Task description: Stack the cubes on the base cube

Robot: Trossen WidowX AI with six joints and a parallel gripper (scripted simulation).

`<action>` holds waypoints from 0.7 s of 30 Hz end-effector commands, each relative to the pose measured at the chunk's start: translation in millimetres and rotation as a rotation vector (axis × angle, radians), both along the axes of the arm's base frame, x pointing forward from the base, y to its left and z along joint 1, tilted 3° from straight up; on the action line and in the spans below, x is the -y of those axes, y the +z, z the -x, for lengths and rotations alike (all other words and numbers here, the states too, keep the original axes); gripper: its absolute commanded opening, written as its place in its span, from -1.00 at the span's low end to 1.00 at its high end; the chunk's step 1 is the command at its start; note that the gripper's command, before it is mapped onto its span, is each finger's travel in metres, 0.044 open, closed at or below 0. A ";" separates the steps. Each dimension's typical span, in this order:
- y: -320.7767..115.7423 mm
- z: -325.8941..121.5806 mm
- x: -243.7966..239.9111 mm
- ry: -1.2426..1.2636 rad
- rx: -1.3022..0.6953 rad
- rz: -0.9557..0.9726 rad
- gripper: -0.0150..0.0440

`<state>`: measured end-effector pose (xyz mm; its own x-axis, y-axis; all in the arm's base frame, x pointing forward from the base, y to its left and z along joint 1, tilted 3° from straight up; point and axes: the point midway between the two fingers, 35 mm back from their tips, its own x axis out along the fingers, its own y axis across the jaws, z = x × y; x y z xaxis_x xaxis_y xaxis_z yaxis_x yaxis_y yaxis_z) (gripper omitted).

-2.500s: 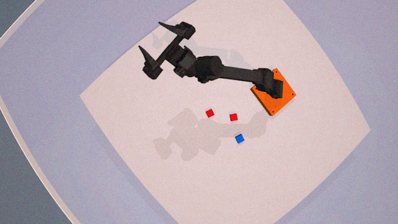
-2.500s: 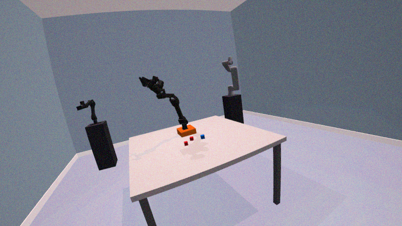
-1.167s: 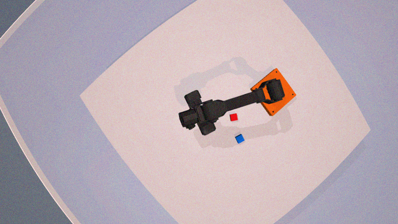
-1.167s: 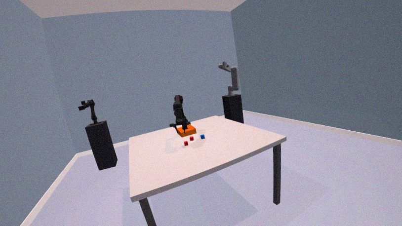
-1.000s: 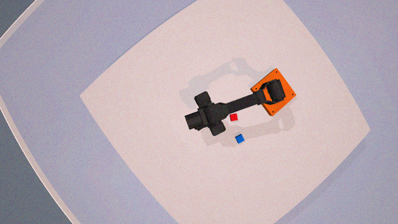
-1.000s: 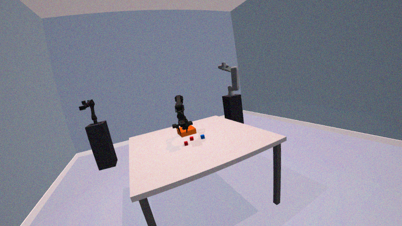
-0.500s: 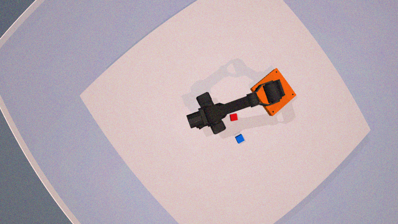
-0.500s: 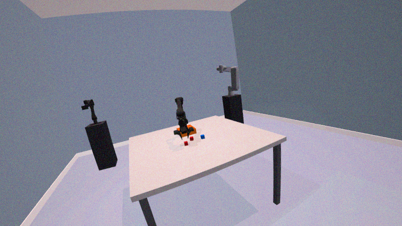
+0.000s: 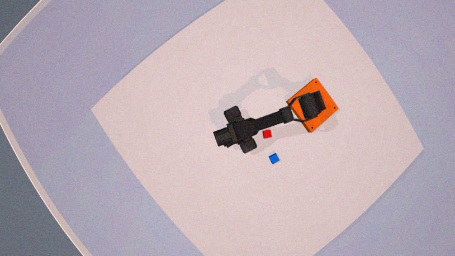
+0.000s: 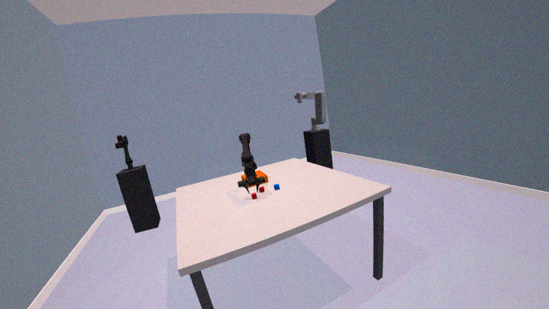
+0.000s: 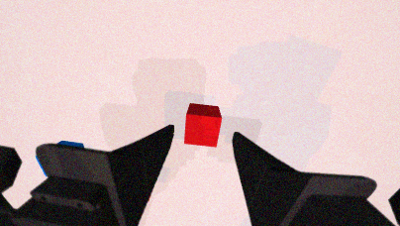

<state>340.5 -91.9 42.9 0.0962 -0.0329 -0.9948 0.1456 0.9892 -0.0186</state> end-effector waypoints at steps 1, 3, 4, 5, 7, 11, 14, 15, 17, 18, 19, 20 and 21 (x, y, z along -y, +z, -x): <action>-8.5 1.4 -1.1 -0.004 -0.007 -0.007 0.41; -11.7 1.2 -1.0 -0.004 -0.007 -0.007 0.41; -13.3 1.1 -1.0 -0.004 -0.007 -0.007 0.41; -15.0 1.0 -0.9 -0.004 -0.007 -0.007 0.41; -18.2 0.8 -0.9 -0.004 -0.007 -0.007 0.41; -23.6 0.6 -0.8 -0.004 -0.008 -0.007 0.41; -23.8 0.6 -0.8 -0.004 -0.008 -0.007 0.23; -23.8 0.6 -0.8 -0.004 -0.008 -0.007 0.14; -23.8 0.6 -0.8 -0.004 -0.008 -0.007 -0.04; -23.8 0.6 -0.8 -0.004 -0.008 -0.007 -0.13; -23.8 0.6 -0.8 -0.004 -0.008 -0.007 -0.14; -23.8 0.6 -0.8 -0.004 -0.008 -0.007 -0.14; -23.8 0.6 -0.8 -0.004 -0.008 -0.007 -0.14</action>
